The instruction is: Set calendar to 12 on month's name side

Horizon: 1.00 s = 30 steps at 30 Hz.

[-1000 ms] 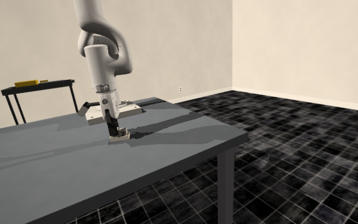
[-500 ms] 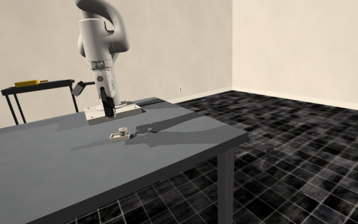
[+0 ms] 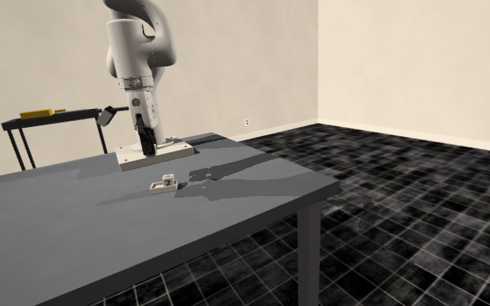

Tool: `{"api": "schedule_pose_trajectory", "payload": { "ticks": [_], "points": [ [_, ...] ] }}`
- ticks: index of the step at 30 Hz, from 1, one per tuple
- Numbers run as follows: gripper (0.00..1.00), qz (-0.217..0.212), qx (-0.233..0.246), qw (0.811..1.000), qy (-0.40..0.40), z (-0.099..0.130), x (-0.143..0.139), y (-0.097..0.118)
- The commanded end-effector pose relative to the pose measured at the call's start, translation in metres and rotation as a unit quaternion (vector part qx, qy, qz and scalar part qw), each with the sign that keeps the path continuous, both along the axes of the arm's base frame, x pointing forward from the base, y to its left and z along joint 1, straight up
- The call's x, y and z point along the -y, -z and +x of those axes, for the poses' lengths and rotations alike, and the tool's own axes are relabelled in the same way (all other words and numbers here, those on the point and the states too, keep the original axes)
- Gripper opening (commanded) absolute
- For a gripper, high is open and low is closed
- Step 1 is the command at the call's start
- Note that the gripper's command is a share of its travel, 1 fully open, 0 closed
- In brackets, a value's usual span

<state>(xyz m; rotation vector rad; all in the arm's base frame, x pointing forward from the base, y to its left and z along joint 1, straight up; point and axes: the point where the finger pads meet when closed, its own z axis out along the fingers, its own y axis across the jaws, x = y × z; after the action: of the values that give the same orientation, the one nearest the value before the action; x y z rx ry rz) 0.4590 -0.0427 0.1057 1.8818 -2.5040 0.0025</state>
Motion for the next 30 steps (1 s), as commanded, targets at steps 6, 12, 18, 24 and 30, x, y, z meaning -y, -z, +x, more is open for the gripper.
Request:
{"api": "schedule_pose_trajectory", "payload": {
  "ticks": [6, 12, 18, 24, 30],
  "points": [
    [0.27, 0.0, 0.001, 1.0, 0.022, 0.002, -0.001, -0.001],
    [0.27, 0.0, 0.001, 0.998, 0.062, 0.003, -0.004, 0.0],
    [0.27, -0.001, 0.002, 0.986, 0.167, 0.006, -0.012, 0.0],
    [0.27, -0.002, 0.003, 0.956, 0.295, 0.009, -0.021, 0.001],
    [0.27, -0.002, 0.004, 0.923, 0.384, 0.012, -0.028, 0.002]
  ]
}}
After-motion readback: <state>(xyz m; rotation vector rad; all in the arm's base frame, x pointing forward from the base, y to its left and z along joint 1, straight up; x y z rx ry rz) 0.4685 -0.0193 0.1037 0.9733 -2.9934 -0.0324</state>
